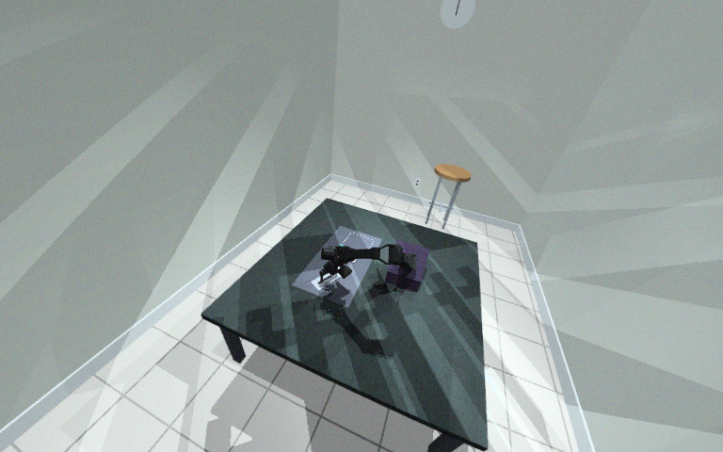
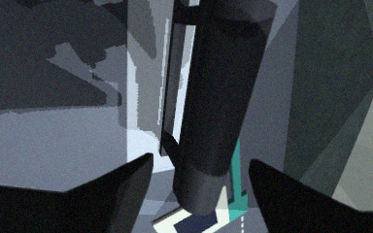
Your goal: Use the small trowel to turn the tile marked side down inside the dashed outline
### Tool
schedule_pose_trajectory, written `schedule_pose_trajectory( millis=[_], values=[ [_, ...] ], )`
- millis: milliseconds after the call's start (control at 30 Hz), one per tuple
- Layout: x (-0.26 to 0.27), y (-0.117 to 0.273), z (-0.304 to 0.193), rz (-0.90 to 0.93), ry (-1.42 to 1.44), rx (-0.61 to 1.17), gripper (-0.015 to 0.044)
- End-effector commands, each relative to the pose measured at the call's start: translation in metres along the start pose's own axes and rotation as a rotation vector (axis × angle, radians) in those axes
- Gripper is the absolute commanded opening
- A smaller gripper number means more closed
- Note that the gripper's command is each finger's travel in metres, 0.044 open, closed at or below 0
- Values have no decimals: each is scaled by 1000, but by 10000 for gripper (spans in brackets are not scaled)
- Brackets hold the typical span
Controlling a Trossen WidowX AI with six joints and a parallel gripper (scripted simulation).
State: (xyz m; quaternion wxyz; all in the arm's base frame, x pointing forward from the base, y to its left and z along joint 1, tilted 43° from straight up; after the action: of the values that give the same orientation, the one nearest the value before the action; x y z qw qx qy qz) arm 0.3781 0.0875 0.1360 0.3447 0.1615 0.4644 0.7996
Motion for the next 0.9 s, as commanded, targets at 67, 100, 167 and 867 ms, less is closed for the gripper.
schedule_pose_trajectory(
  millis=[67,100,167,867],
  values=[
    [20,4,-3,-182,-46,-66,300],
    [23,5,-4,-208,-55,-80,300],
    [30,6,-5,-259,-75,-110,300],
    [40,3,-8,-364,-128,-190,300]
  ],
)
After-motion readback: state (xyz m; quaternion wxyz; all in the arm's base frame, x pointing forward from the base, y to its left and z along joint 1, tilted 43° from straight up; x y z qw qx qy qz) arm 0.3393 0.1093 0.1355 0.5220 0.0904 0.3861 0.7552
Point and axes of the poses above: the point midway between the two fingers, 35 mm back from their tips, its own y axis back along the fingers, its own x axis across the jaws, z = x × y, the point moved 6 cm from there along y, back along the fingers, and after that the axes turned 9 degrees about -y, right-handed, at the moved point
